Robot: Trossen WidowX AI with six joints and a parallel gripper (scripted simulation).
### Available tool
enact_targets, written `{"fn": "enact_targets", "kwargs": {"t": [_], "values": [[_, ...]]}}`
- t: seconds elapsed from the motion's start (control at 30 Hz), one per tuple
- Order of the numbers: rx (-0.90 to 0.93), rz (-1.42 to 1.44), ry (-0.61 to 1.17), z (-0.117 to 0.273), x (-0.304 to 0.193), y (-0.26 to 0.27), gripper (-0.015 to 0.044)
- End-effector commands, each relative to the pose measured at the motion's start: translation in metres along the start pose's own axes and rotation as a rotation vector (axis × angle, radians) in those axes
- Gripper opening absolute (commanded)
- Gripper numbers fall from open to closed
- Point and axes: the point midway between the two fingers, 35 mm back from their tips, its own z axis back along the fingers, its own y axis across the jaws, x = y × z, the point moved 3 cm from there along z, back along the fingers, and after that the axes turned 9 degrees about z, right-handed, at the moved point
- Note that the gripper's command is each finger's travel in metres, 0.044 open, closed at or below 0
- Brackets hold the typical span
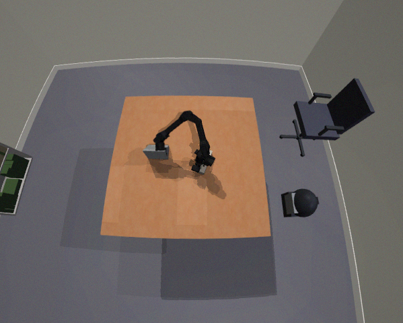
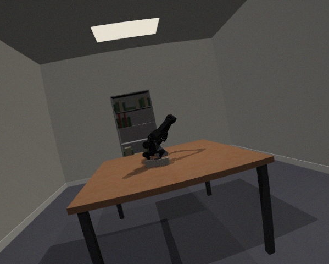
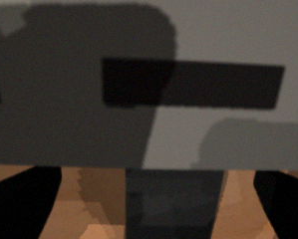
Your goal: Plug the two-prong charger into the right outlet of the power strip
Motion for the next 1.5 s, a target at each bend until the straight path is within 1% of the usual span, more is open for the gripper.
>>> {"fn": "enact_targets", "kwargs": {"t": [0.0,0.93,1.47], "values": [[0.002,-0.002,0.001,-0.001,-0.004,0.000,0.0440],[0.000,0.006,-0.008,-0.002,-0.010,0.001,0.0440],[0.001,0.005,-0.008,-0.003,-0.025,0.003,0.0440]]}}
